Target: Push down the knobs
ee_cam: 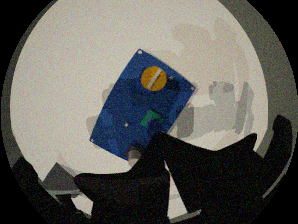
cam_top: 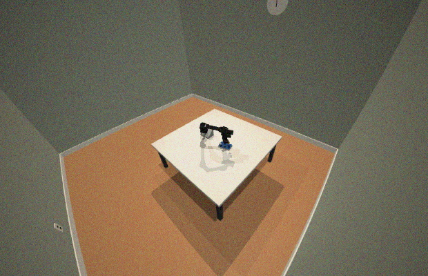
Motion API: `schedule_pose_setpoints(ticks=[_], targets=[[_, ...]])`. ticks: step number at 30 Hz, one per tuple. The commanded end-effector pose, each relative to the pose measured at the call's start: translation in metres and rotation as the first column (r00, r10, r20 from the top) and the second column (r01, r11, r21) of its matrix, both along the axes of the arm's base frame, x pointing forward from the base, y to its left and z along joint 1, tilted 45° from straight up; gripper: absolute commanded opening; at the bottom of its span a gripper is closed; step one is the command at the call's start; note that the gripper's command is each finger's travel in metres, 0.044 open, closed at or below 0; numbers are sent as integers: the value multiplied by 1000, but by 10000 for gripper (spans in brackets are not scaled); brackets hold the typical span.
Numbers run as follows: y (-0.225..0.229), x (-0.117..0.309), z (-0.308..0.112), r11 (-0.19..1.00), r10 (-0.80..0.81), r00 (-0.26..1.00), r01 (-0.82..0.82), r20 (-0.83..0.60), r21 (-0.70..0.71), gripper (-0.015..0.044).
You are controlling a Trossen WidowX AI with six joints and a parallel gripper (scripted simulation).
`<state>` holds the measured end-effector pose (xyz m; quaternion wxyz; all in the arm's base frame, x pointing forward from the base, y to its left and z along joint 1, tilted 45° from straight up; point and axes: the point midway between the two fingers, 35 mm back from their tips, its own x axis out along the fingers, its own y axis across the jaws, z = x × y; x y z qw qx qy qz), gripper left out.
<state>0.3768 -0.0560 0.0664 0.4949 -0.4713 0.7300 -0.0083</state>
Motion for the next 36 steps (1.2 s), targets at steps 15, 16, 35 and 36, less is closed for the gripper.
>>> schedule_pose_setpoints(ticks=[15,16,35,36], targets=[[-8,-1,-6,1000,-11,1000,11,-2,-3,0],[-8,-1,-6,1000,-11,1000,11,-2,-3,0],[-9,-1,-7,1000,-11,1000,11,-2,-3,0],[-9,-1,-7,1000,-11,1000,11,-2,-3,0]])
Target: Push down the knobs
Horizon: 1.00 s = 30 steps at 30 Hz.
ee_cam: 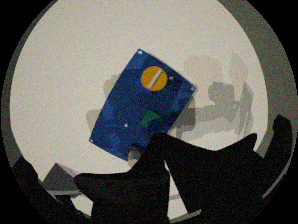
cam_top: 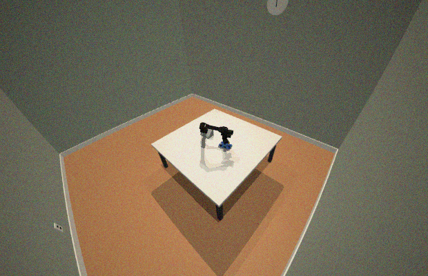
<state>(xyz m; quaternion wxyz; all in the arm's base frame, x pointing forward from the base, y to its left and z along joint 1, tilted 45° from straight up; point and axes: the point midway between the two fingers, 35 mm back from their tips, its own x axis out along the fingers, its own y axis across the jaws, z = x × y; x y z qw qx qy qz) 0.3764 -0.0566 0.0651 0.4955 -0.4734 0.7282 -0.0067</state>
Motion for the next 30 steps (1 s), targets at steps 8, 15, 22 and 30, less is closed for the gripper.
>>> schedule_pose_setpoints(ticks=[8,15,22,30], targets=[[-10,-1,-7,1000,-17,1000,17,-3,-4,0],[-10,-1,-7,1000,-17,1000,17,-3,-4,0],[-11,-1,-8,1000,-17,1000,17,-3,-4,0],[-11,-1,-9,1000,-17,1000,17,-3,-4,0]])
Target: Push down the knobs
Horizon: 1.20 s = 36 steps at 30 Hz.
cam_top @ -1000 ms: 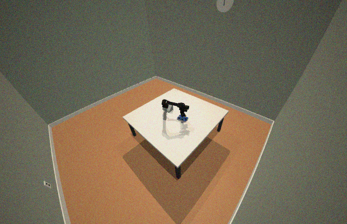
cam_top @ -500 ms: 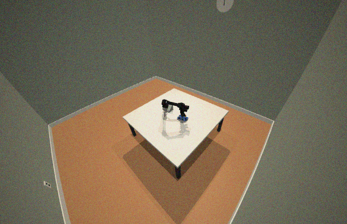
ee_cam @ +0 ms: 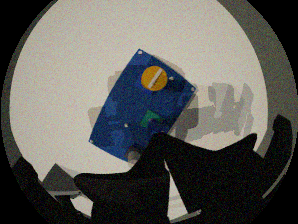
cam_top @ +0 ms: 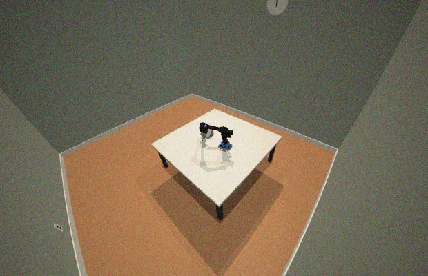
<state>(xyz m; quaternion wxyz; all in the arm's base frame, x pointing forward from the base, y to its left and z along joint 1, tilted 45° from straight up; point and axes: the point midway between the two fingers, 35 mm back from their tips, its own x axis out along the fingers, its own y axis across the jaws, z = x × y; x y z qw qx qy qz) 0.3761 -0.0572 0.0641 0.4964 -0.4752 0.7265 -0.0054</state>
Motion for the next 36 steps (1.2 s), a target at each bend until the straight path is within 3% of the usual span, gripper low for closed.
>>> schedule_pose_setpoints(ticks=[1,36], targets=[[-11,-1,-8,1000,-22,1000,22,-4,-5,0],[-14,-1,-12,1000,-22,1000,22,-4,-5,0]])
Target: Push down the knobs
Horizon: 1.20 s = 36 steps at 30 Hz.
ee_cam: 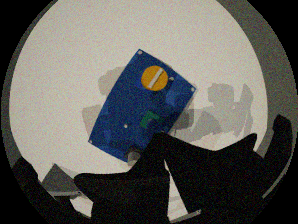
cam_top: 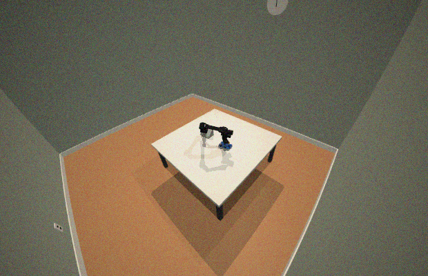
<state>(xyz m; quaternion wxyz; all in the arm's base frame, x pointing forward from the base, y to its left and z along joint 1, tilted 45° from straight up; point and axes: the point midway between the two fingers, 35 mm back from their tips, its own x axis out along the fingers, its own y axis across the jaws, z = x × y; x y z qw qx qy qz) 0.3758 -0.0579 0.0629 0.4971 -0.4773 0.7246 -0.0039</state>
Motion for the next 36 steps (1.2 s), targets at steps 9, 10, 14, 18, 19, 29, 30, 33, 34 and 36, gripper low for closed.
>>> schedule_pose_setpoints(ticks=[9,10,14,18,19,29,30,33,34,36], targets=[[-14,-1,-11,1000,-29,1000,29,-6,-6,0],[-14,-1,-11,1000,-29,1000,29,-6,-6,0],[-15,-1,-11,1000,-29,1000,29,-6,-6,0],[-16,-1,-12,1000,-29,1000,29,-6,-6,0],[-16,-1,-12,1000,-29,1000,29,-6,-6,0],[-16,-1,-13,1000,-29,1000,29,-6,-6,0],[-16,-1,-13,1000,-29,1000,29,-6,-6,0],[-16,-1,-13,1000,-29,1000,29,-6,-6,0],[-16,-1,-13,1000,-29,1000,29,-6,-6,0],[-16,-1,-13,1000,-29,1000,29,-6,-6,0]])
